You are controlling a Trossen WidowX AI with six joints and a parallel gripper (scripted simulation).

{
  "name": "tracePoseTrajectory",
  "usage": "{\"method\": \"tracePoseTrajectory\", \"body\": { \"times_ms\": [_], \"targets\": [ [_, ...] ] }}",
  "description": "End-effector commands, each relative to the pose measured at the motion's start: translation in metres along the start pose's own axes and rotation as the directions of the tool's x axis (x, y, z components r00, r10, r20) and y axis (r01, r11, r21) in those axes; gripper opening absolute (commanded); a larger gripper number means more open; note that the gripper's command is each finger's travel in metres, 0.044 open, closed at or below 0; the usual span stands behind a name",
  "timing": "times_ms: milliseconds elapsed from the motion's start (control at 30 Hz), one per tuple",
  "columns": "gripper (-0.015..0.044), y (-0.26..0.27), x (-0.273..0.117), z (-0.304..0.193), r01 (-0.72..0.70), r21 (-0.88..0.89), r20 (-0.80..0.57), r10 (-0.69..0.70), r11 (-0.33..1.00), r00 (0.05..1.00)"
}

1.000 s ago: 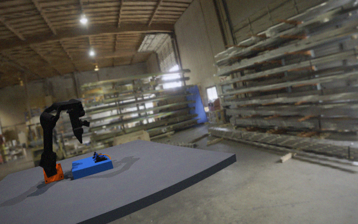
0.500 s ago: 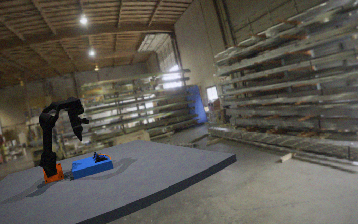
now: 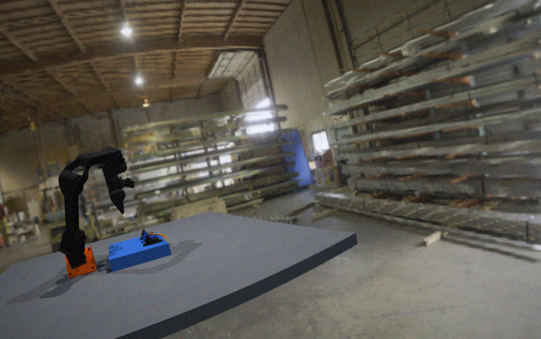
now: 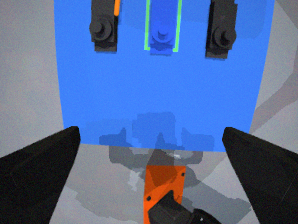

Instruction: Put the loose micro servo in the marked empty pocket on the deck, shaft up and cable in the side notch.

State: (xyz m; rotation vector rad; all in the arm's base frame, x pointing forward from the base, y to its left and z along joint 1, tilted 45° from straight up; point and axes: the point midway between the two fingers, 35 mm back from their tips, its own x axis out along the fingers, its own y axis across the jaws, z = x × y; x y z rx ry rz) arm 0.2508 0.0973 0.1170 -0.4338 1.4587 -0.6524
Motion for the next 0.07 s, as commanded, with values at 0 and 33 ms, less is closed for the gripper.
{"method": "tracePoseTrajectory", "body": {
  "times_ms": [0, 33],
  "targets": [
    [0.044, -0.0002, -0.0005, -0.0006, -0.002, -0.004, -0.004, 0.002, 1.0, 1.0],
    [0.044, -0.0002, -0.0005, -0.0006, -0.002, -0.004, -0.004, 0.002, 1.0, 1.0]
  ]
}}
